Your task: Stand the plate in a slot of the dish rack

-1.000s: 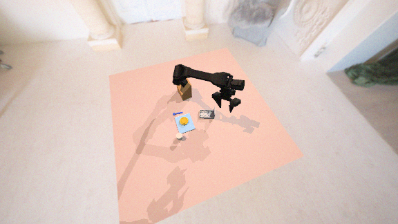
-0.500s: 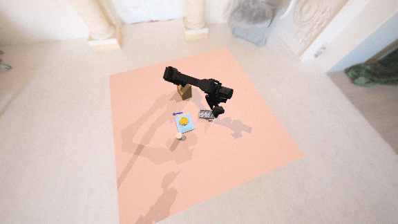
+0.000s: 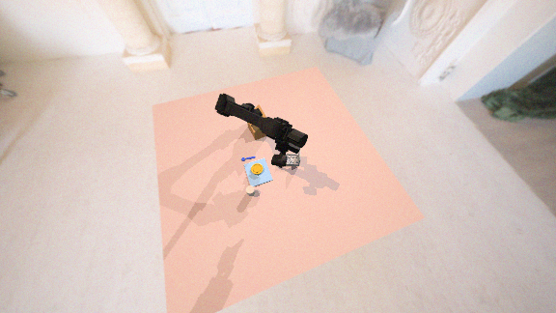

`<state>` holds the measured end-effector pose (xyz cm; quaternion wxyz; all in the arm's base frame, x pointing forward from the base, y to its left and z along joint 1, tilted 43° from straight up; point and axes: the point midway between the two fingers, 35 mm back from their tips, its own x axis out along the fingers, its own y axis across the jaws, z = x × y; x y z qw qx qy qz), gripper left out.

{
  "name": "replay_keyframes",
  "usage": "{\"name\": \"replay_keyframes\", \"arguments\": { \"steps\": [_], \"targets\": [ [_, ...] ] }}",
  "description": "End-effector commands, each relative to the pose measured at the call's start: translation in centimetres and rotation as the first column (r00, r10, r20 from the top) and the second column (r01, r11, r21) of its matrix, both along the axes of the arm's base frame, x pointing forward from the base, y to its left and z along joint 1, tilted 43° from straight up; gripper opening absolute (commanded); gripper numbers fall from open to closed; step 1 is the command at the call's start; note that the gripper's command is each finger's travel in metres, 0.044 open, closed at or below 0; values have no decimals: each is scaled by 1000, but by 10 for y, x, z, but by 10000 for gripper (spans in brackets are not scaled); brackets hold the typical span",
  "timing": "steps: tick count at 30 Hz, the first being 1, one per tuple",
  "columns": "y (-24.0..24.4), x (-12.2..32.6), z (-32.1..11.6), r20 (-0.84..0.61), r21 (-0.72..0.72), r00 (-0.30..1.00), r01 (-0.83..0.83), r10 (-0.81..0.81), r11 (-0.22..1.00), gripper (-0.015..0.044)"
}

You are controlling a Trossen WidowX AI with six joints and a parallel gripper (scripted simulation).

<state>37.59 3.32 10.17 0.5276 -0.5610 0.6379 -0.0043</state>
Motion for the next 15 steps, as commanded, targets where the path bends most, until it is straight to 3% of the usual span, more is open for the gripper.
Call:
{"name": "replay_keyframes", "arguments": {
  "steps": [1, 15],
  "targets": [
    [-14, -10, 6, 55, 30, 994, 98, -99, 995, 400],
    [-60, -55, 27, 265, 179, 833, 452, -485, 874, 400]
  ]
}}
